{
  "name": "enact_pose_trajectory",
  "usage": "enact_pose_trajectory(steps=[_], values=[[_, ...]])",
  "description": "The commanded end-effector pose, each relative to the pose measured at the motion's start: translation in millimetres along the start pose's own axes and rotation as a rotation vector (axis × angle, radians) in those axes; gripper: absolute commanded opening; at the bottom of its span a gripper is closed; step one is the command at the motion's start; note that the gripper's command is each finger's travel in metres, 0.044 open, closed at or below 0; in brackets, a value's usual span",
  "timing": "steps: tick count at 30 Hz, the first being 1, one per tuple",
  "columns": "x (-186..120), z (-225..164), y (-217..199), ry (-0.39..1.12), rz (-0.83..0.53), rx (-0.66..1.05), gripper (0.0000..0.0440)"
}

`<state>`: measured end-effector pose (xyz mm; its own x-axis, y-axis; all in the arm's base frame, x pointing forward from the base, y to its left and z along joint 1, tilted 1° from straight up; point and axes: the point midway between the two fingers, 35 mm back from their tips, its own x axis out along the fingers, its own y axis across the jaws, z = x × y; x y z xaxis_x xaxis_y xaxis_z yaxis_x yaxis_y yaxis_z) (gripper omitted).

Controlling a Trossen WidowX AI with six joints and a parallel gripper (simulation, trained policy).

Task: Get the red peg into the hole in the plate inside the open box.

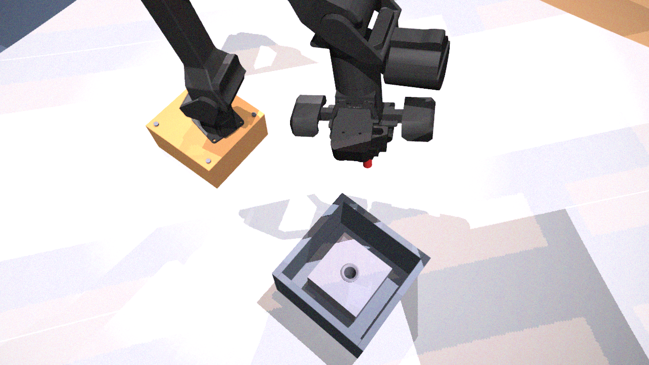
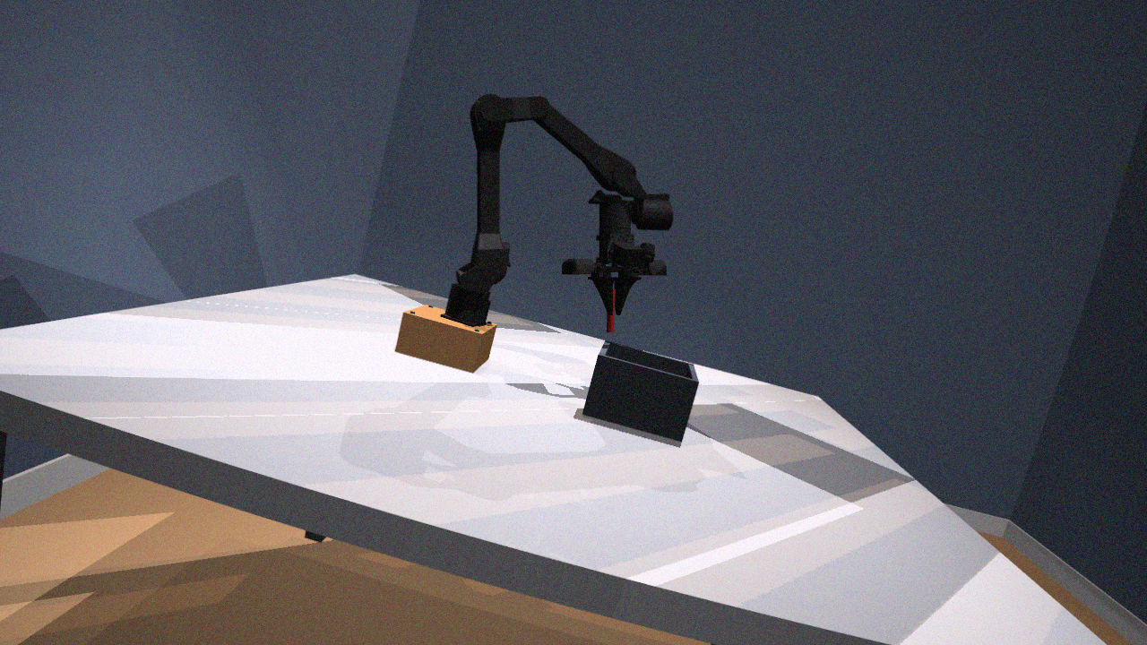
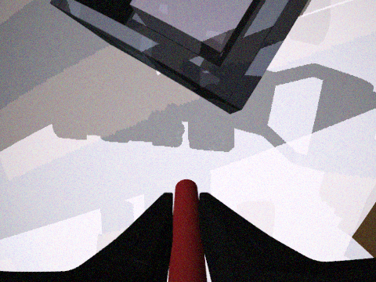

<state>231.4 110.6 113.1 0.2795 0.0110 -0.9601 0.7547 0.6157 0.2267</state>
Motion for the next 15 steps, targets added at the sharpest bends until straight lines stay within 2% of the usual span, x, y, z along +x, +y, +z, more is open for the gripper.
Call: enact_pose_trajectory(steps=[1,15], values=[[-2.3,16.6,4.0,-0.024,-0.003,0.012,0.0000],[0.4,80.0,7.9,-0.086,-0.021,0.097,0.0000]])
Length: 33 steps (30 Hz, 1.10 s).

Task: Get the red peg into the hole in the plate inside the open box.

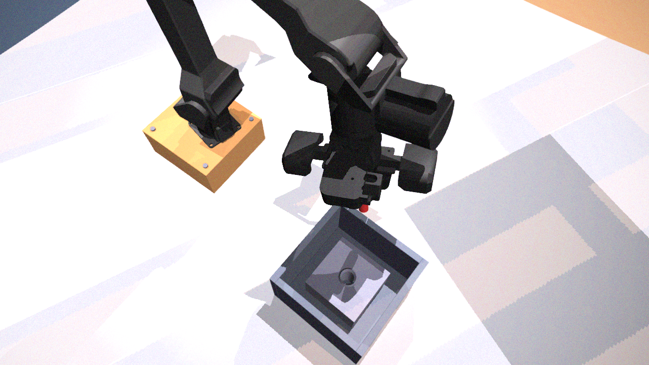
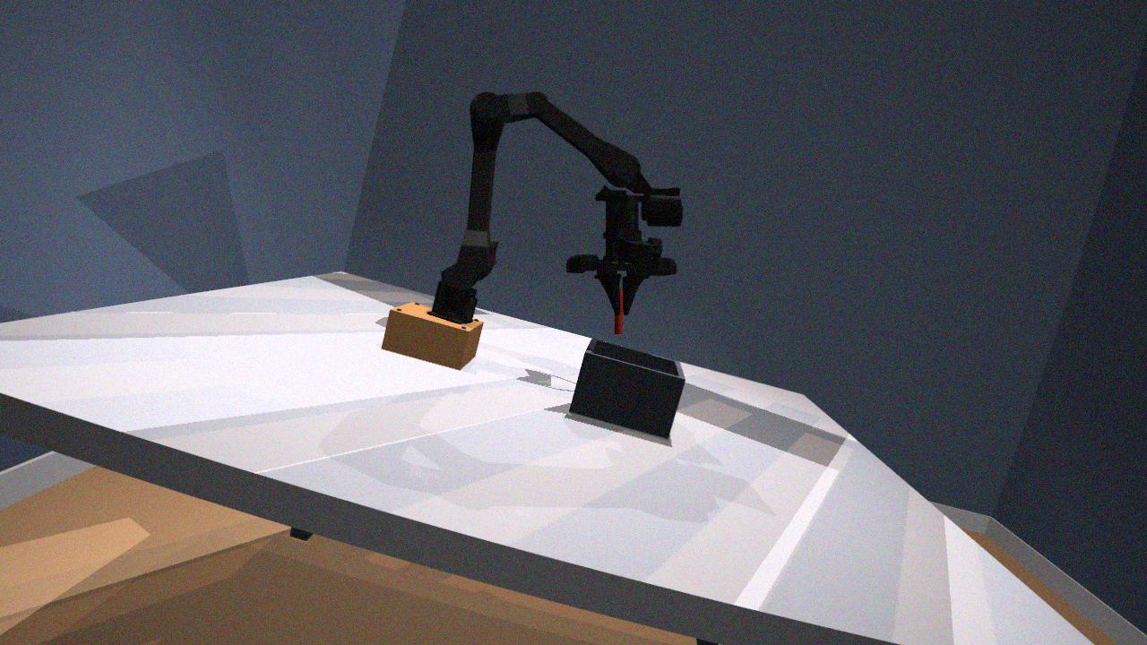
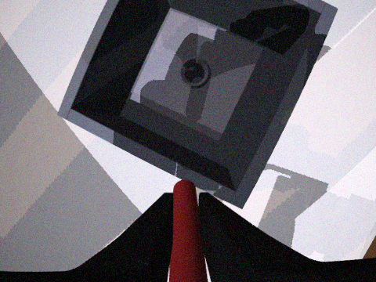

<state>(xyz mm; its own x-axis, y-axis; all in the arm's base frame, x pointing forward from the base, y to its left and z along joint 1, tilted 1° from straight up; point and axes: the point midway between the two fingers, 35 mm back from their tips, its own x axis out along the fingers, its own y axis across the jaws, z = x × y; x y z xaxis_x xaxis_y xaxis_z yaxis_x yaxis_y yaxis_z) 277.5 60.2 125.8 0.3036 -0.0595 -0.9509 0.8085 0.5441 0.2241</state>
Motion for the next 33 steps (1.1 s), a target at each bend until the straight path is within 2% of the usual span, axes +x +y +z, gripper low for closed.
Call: enact_pose_trajectory(steps=[1,16,28,30,33], values=[[2.2,14.6,2.3,-0.017,-0.002,0.016,0.0000],[29.0,64.6,1.4,-0.026,-0.037,0.099,0.0006],[65.1,77.4,-2.8,0.023,-0.090,0.115,0.0015],[72.8,78.0,-4.1,0.031,-0.103,0.109,0.0044],[82.3,79.6,-5.7,0.040,-0.120,0.094,0.0121]])
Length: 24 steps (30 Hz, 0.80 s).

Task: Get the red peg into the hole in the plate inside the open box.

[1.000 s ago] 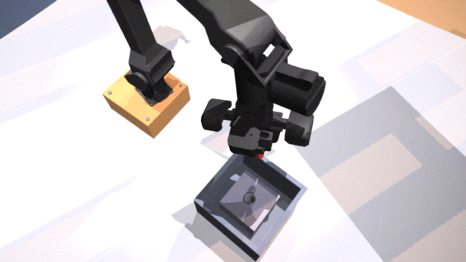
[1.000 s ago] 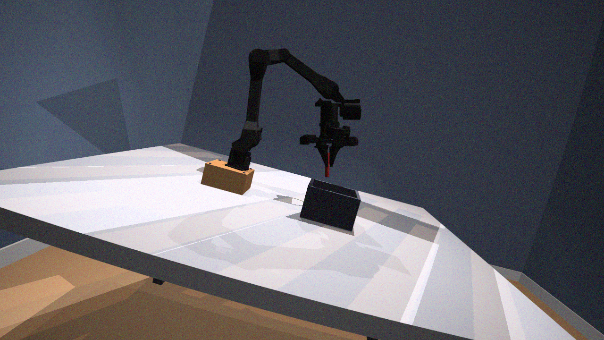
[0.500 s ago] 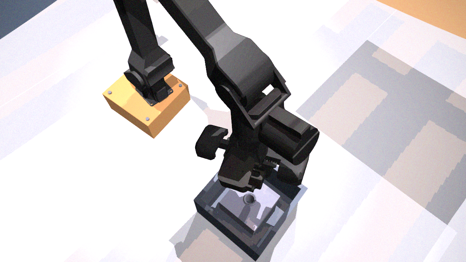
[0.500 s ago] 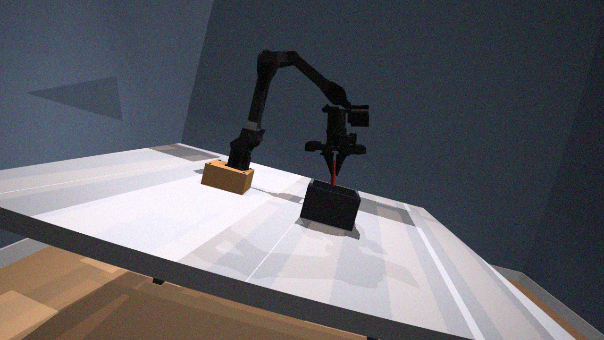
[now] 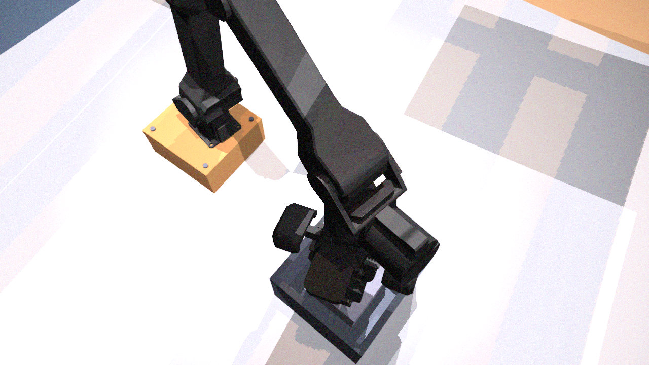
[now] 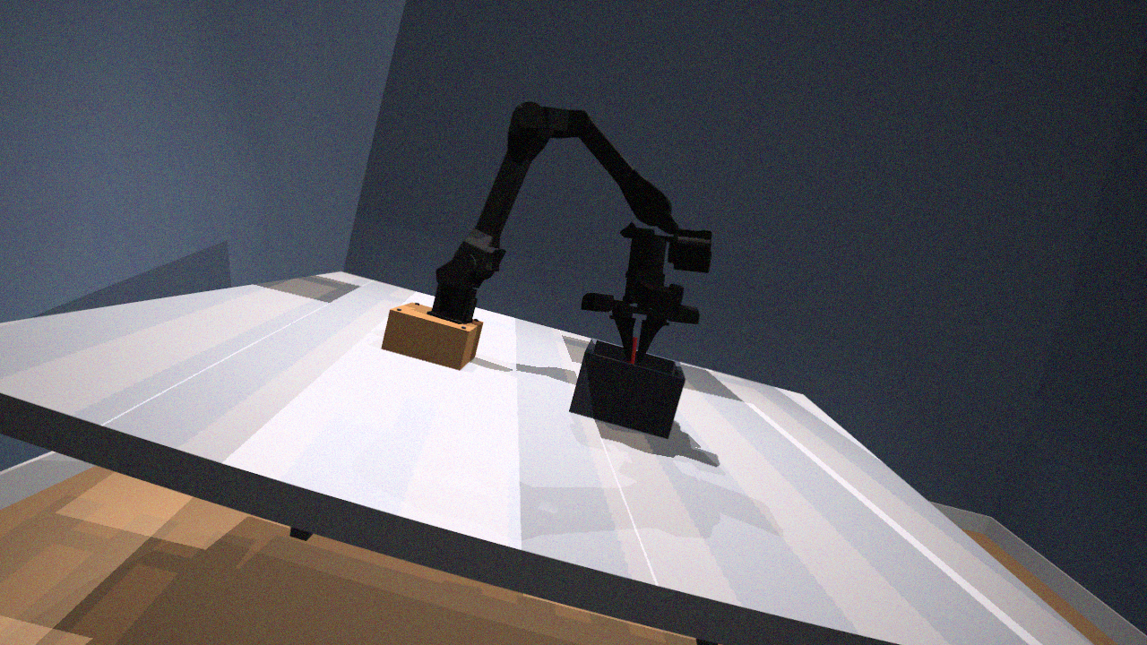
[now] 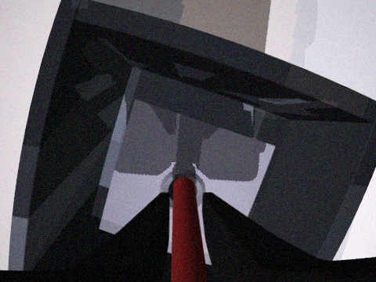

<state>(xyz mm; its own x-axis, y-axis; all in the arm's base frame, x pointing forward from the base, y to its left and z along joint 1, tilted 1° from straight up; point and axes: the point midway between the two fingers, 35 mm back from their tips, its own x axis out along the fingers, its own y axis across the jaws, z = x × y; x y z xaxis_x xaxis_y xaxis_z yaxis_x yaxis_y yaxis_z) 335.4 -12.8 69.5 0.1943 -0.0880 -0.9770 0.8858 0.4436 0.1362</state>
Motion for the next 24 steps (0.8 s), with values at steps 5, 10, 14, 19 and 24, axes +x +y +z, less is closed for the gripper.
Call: enact_pose_trajectory(steps=[5,10,14,19,24], values=[[14.9,6.8,2.2,0.016,-0.036,-0.030,0.0156],[17.2,18.9,13.6,0.009,-0.017,-0.038,0.0269],[17.7,29.1,21.1,0.002,-0.007,-0.043,0.0359],[16.6,44.6,31.6,-0.023,0.018,-0.041,0.0440],[13.2,62.6,38.6,-0.060,0.050,-0.025,0.0440]])
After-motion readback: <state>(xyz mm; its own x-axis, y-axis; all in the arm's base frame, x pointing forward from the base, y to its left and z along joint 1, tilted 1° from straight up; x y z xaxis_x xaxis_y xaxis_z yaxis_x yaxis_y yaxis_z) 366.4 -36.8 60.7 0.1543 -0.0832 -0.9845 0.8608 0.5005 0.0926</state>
